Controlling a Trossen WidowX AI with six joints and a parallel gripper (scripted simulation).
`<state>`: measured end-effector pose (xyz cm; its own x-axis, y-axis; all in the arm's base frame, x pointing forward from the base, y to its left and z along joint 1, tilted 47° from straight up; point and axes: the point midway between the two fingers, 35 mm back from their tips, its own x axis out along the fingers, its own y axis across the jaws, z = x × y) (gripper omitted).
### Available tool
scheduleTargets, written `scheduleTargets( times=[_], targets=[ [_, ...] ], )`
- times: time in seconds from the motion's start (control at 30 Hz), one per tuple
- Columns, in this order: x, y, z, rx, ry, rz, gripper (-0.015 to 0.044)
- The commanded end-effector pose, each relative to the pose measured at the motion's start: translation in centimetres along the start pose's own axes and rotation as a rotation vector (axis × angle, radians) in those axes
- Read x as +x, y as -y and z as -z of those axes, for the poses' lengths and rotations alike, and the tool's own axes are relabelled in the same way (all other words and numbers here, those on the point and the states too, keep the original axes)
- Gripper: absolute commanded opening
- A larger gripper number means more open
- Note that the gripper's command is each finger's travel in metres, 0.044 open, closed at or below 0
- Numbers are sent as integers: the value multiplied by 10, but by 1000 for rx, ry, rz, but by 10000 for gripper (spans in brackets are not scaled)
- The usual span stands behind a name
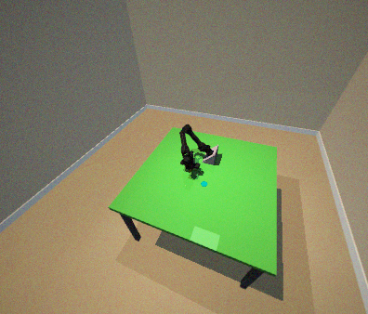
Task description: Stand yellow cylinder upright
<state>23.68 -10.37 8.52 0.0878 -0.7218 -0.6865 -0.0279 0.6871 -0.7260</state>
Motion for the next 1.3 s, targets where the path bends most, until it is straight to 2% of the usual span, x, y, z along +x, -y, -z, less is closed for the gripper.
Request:
scheduleTargets(
  times=[0.0, 1.27],
  targets=[
    [1, 0, 1, -3, -4, 2, 105],
    [-108, -1, 1, -5, -6, -1, 105]
  ],
)
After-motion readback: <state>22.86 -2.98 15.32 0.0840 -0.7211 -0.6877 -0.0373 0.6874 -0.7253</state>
